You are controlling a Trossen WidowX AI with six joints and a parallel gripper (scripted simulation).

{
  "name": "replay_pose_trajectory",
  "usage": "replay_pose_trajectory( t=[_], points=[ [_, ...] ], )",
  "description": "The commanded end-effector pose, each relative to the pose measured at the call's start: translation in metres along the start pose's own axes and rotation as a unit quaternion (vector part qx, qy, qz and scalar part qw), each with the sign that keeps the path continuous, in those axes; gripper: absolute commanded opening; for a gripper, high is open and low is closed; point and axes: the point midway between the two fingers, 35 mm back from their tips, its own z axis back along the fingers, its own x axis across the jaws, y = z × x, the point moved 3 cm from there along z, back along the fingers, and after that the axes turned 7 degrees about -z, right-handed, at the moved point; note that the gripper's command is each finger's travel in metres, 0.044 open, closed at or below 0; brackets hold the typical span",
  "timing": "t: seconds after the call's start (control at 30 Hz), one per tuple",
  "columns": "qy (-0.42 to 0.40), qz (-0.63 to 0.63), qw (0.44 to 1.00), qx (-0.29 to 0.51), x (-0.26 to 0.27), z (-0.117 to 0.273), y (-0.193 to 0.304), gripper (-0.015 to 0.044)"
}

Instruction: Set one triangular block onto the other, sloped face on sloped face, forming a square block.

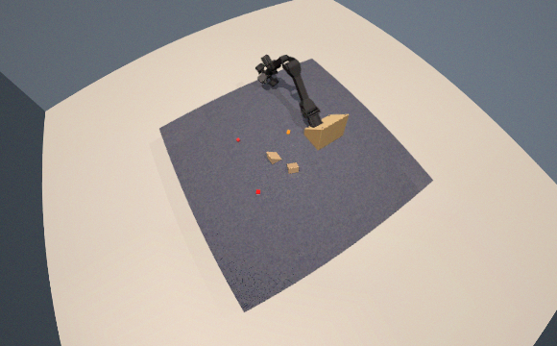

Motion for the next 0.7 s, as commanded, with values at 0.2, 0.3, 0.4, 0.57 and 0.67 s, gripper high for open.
replay_pose_trajectory(
  t=[0.2,0.3,0.4,0.57,0.67],
  points=[
    [-0.067,-0.117,0.983,-0.121,0.005,0.002,-0.131,0.044],
    [-0.107,-0.143,0.972,-0.15,0.016,0.006,-0.17,0.044],
    [-0.154,-0.173,0.957,-0.172,0.03,0.014,-0.209,0.044],
    [-0.245,-0.217,0.924,-0.196,0.059,0.039,-0.274,0.044],
    [-0.297,-0.238,0.904,-0.192,0.078,0.053,-0.305,0.044]
  ],
)
